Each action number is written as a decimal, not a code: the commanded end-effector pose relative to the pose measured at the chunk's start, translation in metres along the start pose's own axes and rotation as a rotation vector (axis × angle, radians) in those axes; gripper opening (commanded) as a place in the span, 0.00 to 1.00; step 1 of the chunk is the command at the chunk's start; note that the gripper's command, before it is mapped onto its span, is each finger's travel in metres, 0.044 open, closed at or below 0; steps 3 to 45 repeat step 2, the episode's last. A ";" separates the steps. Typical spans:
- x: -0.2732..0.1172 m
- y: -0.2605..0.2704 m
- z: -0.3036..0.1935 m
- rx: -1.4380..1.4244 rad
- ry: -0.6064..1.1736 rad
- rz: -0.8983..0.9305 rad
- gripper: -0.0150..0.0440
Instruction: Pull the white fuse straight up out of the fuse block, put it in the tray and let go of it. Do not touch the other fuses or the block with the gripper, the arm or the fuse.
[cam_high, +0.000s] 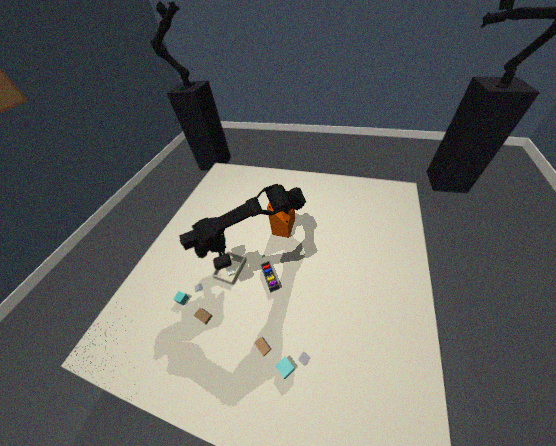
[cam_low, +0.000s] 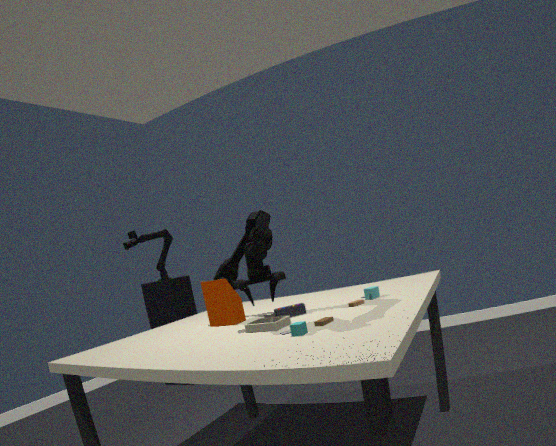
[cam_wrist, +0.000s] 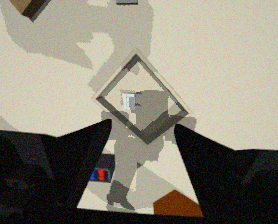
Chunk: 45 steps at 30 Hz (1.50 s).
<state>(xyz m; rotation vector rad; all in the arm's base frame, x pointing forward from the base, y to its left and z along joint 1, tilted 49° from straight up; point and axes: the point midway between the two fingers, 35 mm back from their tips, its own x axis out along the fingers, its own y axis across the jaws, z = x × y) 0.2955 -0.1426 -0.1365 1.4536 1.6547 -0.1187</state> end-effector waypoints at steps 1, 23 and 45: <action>0.000 0.000 0.000 0.001 0.000 0.000 0.81; 0.000 0.000 0.000 0.001 0.000 0.000 0.81; 0.000 0.000 0.000 0.001 0.000 0.000 0.81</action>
